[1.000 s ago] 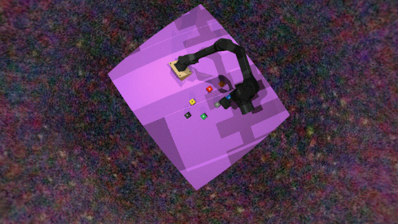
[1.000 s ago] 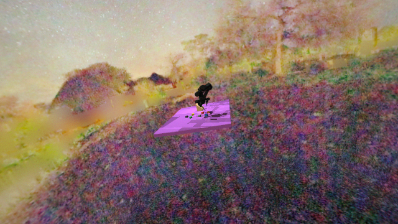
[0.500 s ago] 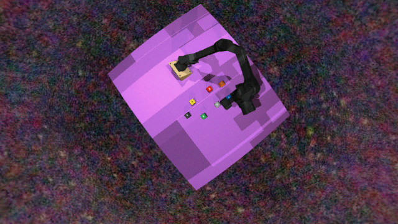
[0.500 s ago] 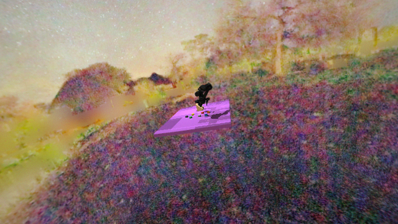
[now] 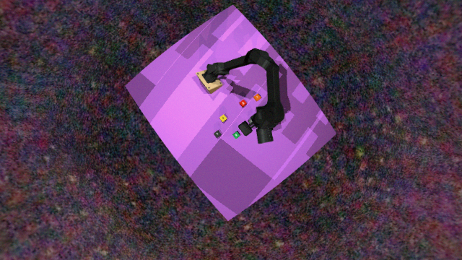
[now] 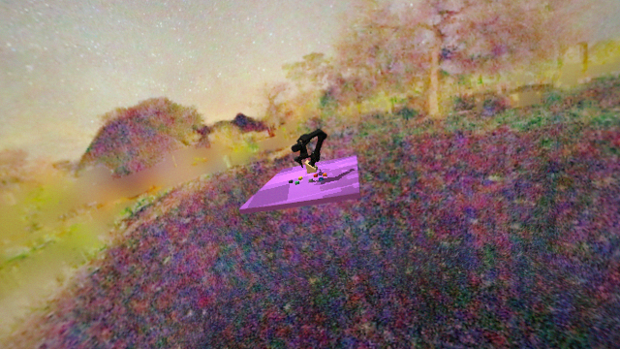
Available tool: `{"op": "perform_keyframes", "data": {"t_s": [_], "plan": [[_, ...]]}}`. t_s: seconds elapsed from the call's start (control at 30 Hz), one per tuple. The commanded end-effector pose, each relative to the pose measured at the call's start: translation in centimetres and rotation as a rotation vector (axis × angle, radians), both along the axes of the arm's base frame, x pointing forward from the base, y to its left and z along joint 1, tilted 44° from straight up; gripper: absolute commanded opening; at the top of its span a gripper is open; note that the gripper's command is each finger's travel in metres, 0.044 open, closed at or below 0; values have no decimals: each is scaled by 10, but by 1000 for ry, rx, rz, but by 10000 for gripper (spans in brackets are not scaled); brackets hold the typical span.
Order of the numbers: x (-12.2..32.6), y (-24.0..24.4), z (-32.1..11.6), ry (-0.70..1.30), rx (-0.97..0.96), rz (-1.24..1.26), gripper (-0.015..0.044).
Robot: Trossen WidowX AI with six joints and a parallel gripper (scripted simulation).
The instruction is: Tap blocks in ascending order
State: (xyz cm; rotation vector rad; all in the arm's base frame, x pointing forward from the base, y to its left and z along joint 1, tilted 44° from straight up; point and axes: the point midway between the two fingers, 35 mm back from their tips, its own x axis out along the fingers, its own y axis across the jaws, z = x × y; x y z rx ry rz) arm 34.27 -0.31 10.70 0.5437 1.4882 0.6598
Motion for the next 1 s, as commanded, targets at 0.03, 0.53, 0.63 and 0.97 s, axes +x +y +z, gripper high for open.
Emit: {"op": "perform_keyframes", "data": {"t_s": [0.03, 0.53, 0.63, 0.97], "plan": [[-1, 1, -2, -6, -1, 11, 400], [2, -8, -9, -6, -3, 10, 400], [10, -46, -45, -7, -8, 9, 400], [11, -80, -79, -8, -6, 11, 400]]}}
